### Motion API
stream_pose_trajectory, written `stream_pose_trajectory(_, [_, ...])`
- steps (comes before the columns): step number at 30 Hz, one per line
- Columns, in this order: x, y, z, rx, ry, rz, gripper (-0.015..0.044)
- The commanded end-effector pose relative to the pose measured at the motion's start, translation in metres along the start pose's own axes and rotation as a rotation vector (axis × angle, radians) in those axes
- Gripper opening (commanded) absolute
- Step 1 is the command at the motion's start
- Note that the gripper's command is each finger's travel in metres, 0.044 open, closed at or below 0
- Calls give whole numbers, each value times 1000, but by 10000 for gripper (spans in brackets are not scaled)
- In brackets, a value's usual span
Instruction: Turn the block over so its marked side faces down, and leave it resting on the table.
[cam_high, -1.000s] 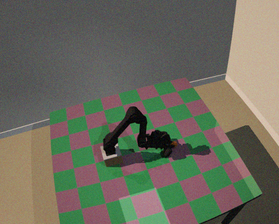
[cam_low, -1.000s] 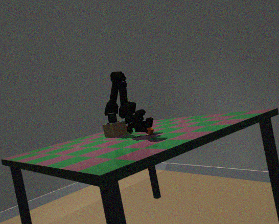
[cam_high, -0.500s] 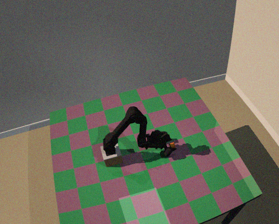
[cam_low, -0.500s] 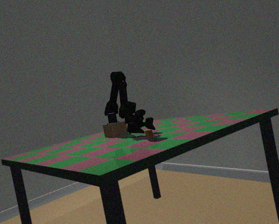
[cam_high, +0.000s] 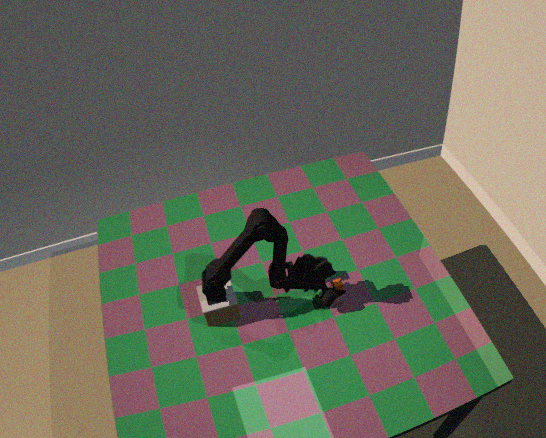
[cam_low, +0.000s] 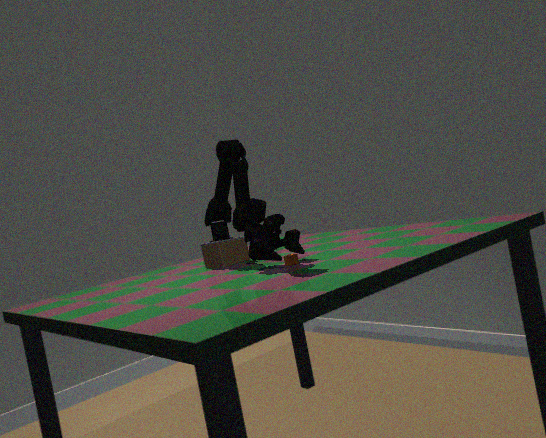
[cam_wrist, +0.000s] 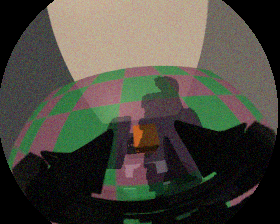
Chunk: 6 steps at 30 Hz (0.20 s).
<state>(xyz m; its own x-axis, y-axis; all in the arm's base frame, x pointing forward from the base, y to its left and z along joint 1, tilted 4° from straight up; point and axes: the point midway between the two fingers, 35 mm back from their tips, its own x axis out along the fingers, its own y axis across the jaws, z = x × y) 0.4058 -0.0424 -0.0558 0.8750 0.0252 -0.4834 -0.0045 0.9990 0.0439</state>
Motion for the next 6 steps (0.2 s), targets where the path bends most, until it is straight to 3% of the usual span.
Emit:
stream_pose_trajectory(1, [0, 1, -2, 5, 5, 4, 440])
stream_pose_trajectory(6, [0, 1, -2, 5, 5, 4, 440])
